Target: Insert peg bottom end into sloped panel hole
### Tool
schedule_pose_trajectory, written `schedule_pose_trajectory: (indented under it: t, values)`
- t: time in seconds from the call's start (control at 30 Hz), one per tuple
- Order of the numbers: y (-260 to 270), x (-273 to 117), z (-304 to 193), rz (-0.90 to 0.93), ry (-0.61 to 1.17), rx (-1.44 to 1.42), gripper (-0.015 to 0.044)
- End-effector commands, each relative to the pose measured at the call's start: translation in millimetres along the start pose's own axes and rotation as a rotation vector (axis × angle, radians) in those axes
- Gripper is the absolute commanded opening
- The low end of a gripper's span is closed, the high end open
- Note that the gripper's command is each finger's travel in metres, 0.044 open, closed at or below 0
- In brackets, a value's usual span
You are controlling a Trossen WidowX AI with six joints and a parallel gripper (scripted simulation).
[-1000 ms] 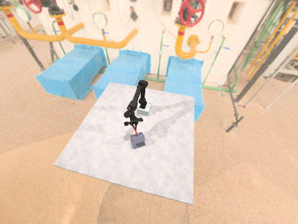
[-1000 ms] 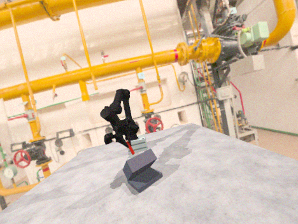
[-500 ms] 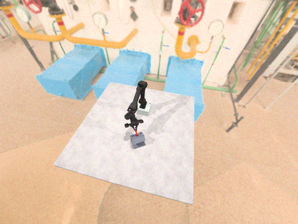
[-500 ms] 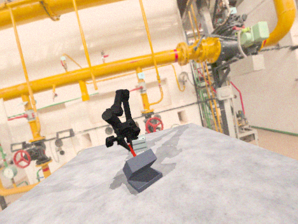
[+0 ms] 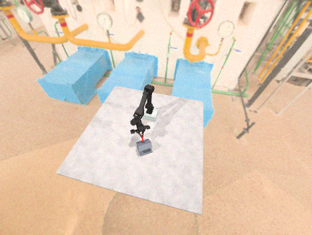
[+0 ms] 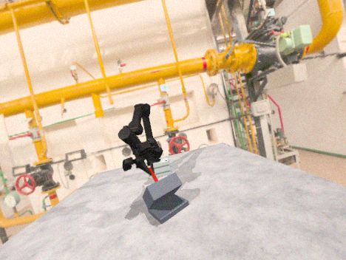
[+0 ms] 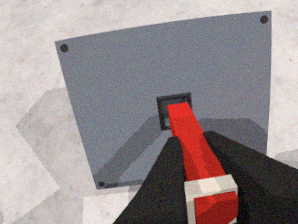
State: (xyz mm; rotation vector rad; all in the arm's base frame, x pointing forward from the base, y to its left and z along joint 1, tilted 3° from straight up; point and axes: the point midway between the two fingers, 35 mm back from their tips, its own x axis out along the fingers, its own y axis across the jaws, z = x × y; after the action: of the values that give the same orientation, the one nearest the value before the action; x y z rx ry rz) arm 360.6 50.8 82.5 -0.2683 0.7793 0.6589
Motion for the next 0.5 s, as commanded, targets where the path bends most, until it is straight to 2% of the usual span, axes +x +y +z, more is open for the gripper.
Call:
schedule_pose_trajectory:
  t: [0.0, 0.47]
  values:
    - [0.0, -0.4, 0.1, 0.0, 0.0, -0.001, 0.0]
    - [0.7, 4.3, -2.5, 0.0, 0.0, -0.001, 0.0]
